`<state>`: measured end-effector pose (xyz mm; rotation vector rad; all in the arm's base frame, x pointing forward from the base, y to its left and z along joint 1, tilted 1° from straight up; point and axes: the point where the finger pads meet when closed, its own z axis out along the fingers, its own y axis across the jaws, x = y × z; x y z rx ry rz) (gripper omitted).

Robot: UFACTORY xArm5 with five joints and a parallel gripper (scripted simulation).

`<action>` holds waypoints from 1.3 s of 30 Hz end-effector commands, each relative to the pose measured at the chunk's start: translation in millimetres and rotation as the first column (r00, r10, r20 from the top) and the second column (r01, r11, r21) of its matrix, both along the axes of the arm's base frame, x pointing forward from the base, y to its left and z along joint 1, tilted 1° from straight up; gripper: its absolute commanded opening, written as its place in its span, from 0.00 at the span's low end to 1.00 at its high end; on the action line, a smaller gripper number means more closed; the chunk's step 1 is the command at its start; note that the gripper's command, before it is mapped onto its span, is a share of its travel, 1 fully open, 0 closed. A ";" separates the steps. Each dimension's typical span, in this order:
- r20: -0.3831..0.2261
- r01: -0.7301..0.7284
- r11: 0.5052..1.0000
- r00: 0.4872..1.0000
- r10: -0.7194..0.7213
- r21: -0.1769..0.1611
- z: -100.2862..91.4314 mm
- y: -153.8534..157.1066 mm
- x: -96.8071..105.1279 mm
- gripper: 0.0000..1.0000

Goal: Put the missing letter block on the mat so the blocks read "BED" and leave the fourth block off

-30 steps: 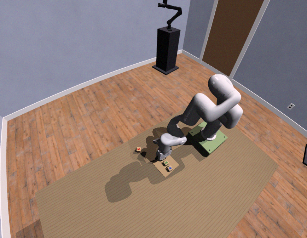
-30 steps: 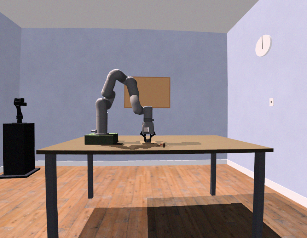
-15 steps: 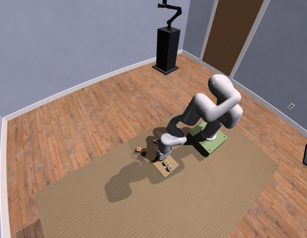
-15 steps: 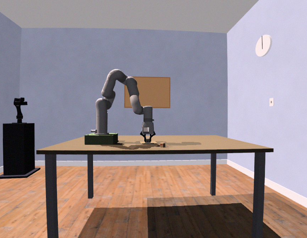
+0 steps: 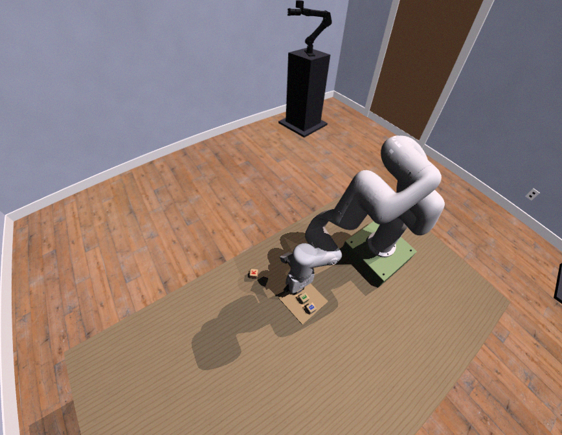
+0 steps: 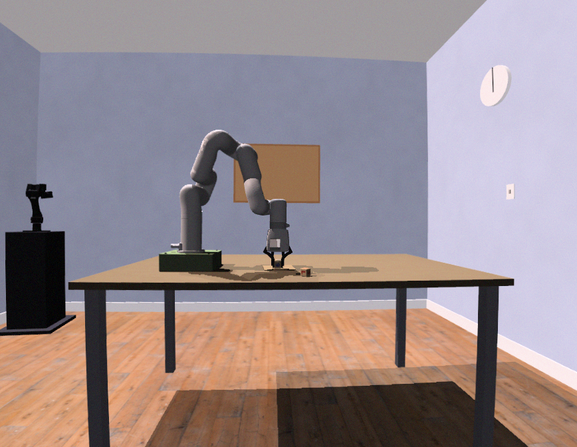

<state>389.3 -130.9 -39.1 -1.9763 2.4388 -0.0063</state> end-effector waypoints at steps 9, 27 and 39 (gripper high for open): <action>0.003 0.000 1.000 1.000 0.000 -0.001 1.0 -0.4 1.2 0.27; 0.003 0.000 1.000 1.000 0.000 -0.001 0.2 -0.4 1.3 0.27; 0.003 0.000 1.000 1.000 0.000 -0.001 -2.3 -0.2 1.3 0.27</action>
